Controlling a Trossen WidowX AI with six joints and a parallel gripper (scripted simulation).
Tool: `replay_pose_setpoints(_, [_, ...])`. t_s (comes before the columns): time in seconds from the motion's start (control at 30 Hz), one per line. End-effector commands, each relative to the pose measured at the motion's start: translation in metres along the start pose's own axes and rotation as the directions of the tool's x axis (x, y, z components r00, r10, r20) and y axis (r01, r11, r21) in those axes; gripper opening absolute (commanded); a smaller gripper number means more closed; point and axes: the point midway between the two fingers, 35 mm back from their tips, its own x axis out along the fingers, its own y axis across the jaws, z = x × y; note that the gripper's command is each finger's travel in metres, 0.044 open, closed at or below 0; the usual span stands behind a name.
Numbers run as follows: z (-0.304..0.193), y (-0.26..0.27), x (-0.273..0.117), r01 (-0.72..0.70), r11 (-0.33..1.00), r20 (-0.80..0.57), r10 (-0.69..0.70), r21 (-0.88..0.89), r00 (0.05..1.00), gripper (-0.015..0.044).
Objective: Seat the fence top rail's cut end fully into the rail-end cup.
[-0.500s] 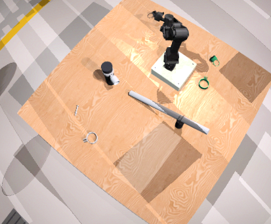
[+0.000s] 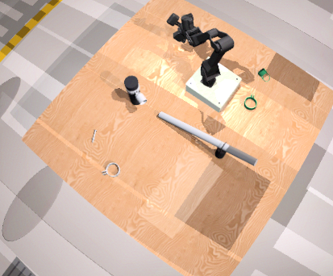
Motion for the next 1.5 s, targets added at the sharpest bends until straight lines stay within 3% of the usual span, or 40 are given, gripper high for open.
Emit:
replay_pose_setpoints(0.0, [0.048, -0.055, -0.014, 0.077, 0.988, 0.182, -0.101, 0.138, 0.978, 0.0440])
replay_pose_setpoints(0.2, [0.113, -0.120, -0.066, 0.114, 0.960, 0.413, -0.215, 0.255, 0.885, 0.0440])
replay_pose_setpoints(0.4, [0.157, -0.147, -0.112, 0.023, 0.941, 0.578, -0.227, 0.338, 0.784, 0.0440])
replay_pose_setpoints(0.5, [0.178, -0.157, -0.141, -0.047, 0.931, 0.658, -0.218, 0.361, 0.721, 0.0440])
replay_pose_setpoints(0.8, [0.238, -0.158, -0.290, -0.412, 0.875, 0.910, -0.070, 0.253, 0.409, 0.0440])
replay_pose_setpoints(1.0, [0.241, -0.128, -0.382, -0.602, 0.796, 0.968, 0.094, 0.067, 0.231, 0.0440])
replay_pose_setpoints(1.23, [0.210, -0.073, -0.471, -0.753, 0.640, 0.943, 0.323, -0.153, 0.083, 0.0440])
replay_pose_setpoints(1.47, [0.199, -0.060, -0.485, -0.776, 0.601, 0.926, 0.372, -0.189, 0.063, 0.0440])
